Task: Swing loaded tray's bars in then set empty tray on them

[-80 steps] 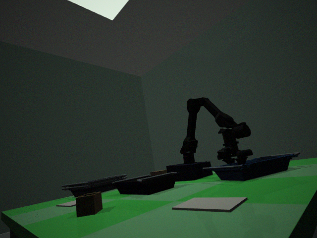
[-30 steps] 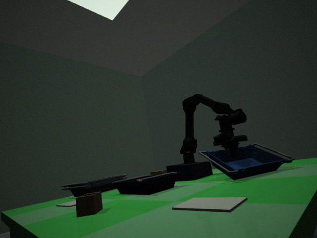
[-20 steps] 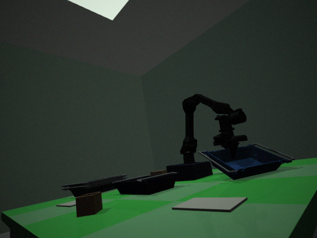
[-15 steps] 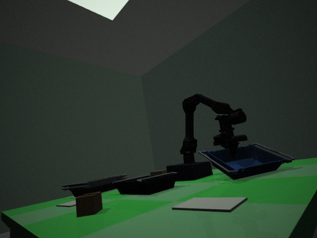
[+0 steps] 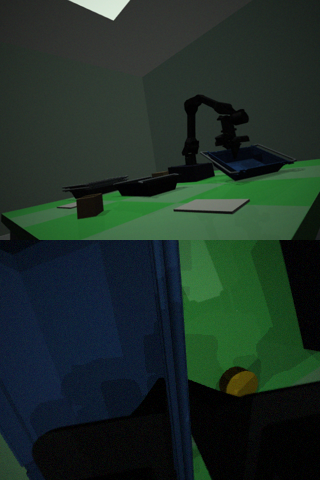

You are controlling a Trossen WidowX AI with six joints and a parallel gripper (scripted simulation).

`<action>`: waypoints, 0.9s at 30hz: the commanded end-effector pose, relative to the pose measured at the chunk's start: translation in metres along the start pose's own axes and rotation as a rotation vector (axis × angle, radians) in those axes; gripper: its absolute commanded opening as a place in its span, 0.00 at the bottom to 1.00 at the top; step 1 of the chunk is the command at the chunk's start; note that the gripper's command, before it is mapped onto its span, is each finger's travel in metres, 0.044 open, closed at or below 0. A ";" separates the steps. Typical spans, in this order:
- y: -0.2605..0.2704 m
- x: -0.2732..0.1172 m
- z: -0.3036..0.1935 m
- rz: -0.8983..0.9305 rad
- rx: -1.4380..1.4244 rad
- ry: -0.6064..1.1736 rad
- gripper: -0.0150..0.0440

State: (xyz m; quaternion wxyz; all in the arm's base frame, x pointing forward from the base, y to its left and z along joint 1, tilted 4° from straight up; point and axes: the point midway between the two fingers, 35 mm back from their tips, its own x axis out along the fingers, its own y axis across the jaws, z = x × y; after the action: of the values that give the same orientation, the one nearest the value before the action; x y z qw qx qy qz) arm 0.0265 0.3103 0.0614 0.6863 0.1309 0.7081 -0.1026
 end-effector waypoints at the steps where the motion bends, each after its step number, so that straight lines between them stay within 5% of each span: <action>1: 0.011 -0.021 -0.003 0.043 -0.004 0.010 0.25; 15: 0.015 -0.097 -0.004 0.044 -0.004 0.010 0.25; 27: 0.014 -0.101 -0.004 0.044 -0.004 0.010 0.25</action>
State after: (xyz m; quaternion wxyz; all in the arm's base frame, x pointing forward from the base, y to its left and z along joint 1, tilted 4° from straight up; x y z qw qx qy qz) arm 0.0296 0.3173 0.1533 0.6859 0.1352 0.7080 -0.0999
